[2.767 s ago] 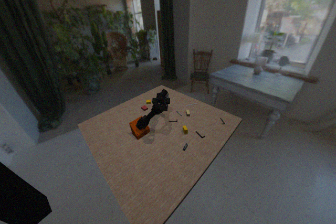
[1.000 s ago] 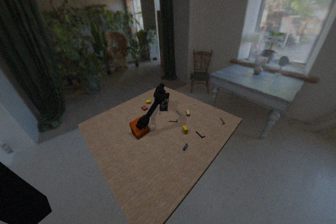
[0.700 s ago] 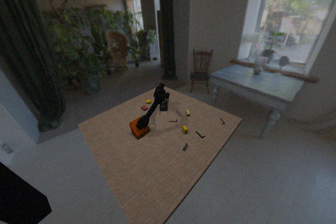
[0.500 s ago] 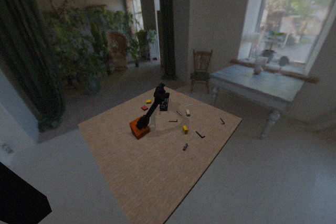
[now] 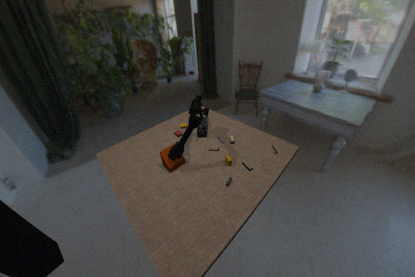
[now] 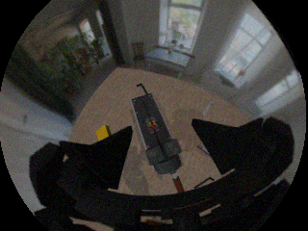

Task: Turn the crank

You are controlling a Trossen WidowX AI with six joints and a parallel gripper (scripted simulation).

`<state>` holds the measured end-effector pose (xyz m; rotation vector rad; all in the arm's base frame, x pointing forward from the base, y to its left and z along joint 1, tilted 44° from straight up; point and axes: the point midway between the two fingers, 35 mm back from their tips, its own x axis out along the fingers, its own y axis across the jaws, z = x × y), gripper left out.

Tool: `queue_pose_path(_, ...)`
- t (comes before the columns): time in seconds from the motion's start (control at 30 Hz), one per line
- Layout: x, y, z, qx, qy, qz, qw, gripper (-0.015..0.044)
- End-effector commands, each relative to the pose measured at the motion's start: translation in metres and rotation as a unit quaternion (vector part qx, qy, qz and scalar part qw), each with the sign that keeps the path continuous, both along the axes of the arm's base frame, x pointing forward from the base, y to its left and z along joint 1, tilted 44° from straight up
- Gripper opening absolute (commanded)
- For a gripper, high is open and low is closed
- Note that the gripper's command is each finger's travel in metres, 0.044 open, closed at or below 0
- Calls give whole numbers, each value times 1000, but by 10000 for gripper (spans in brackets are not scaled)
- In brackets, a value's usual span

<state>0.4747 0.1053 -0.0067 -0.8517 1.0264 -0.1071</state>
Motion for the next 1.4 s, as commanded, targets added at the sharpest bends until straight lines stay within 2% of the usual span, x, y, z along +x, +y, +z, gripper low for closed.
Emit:
queue_pose_path(0.0,-9,-10,9,5,14,5,1000,440)
queue_pose_path(0.73,-104,-49,56,60,78,101,990,440)
queue_pose_path(0.93,-107,-51,56,62,80,104,989,440)
queue_pose_path(1.37,-112,-78,27,61,80,104,989,440)
